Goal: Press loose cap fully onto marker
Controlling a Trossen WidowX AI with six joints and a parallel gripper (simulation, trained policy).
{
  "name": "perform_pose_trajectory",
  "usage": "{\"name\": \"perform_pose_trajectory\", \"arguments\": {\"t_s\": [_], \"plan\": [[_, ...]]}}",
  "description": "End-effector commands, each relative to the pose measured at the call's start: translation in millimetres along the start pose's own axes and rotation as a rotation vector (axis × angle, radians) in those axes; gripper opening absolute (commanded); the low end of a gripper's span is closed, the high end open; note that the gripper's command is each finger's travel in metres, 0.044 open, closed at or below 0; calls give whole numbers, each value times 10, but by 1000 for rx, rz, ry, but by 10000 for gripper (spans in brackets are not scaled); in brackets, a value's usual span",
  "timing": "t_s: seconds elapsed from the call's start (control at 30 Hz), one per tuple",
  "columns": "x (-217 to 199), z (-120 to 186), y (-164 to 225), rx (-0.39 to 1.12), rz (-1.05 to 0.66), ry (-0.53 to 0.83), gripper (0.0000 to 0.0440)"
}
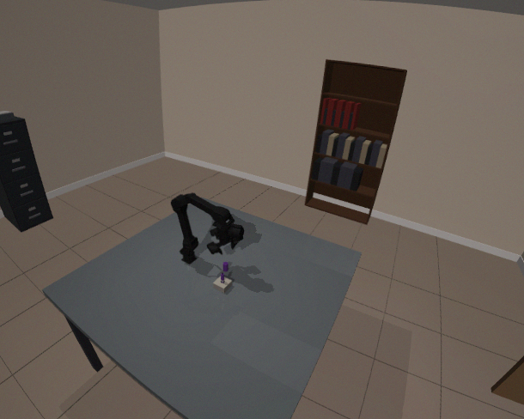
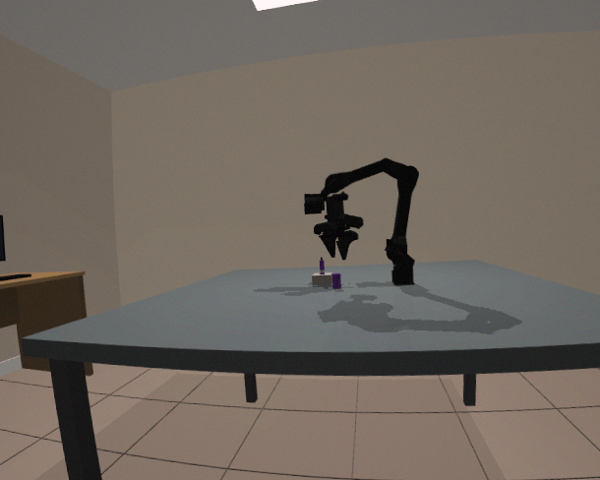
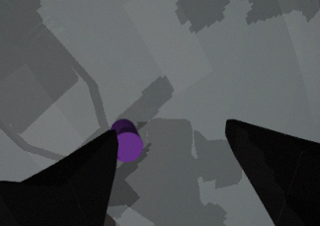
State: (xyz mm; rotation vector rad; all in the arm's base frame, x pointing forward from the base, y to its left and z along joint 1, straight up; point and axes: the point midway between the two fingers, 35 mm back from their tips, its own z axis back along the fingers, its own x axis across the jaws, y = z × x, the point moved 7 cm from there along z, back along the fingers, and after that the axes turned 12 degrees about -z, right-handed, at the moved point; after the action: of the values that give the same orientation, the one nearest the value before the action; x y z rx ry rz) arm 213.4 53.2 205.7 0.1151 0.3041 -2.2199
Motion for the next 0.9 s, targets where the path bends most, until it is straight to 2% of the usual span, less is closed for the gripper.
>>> {"name": "perform_pose_trajectory", "arguments": {"t_s": [0.0, 0.87], "plan": [[-12, -1, 71, 17, 5, -14, 313], [10, -281, 347, 55, 84, -180, 293]]}}
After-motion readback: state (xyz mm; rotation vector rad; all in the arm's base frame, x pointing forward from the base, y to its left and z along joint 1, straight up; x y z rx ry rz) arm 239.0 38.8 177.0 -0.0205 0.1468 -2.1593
